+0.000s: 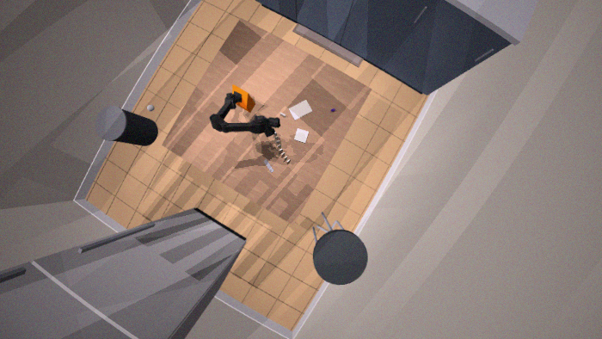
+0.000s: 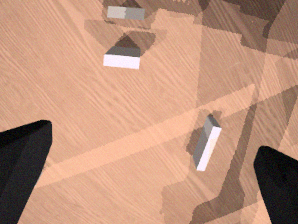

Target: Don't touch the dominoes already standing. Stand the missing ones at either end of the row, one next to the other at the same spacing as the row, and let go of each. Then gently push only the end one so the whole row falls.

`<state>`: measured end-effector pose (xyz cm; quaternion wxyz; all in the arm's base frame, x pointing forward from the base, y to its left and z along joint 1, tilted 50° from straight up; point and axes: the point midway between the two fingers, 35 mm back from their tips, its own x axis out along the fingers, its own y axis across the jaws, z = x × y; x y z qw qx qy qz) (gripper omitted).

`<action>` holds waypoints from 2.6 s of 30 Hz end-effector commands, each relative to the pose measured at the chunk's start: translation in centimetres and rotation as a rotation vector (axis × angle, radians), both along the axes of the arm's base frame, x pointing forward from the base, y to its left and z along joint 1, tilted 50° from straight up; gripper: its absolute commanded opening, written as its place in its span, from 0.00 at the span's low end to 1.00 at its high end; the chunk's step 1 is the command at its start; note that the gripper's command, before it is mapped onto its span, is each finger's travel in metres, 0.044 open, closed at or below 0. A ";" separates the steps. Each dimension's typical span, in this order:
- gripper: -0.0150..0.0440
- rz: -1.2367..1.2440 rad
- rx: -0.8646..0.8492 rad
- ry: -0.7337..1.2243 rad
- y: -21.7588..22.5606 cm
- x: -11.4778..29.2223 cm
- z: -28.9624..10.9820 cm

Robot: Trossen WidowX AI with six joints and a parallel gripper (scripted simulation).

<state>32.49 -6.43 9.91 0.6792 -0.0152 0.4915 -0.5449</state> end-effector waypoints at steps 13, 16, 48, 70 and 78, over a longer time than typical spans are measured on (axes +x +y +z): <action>1.00 -0.054 -0.014 -0.071 -4.4 -7.8 -2.4; 1.00 -0.054 -0.011 -0.071 -6.0 -7.8 -3.8; 0.87 -0.054 -0.019 -0.070 -10.4 -8.7 -6.9; 0.29 -0.054 -0.019 -0.070 -10.4 -8.7 -6.9; 0.29 -0.054 -0.015 -0.071 -4.1 -7.7 -2.1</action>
